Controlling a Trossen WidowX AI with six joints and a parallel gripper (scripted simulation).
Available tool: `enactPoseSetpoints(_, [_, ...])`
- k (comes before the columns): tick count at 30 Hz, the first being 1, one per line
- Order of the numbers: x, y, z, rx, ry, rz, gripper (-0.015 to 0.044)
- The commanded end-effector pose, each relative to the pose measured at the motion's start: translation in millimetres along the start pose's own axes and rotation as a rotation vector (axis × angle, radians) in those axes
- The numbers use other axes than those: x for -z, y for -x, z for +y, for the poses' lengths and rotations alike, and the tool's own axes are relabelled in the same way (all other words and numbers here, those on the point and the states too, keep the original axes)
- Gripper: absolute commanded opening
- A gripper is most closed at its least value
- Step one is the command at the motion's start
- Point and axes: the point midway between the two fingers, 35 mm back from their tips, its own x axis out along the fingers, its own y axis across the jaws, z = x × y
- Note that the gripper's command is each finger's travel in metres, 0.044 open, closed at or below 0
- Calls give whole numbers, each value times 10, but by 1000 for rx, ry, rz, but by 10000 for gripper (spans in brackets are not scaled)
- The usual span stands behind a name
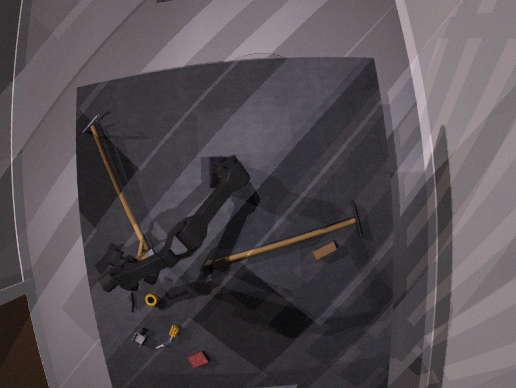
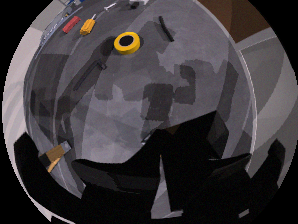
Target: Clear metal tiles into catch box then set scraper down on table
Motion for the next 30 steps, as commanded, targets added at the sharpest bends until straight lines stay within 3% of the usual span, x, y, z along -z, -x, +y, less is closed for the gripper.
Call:
enactPoseSetpoints(1, [-49,145,-27,7,5,-11,0])
enactPoseSetpoints(17, [-112,519,-12,8,7,-10,0])
enactPoseSetpoints(30, [-168,713,533,6,212,9,0])
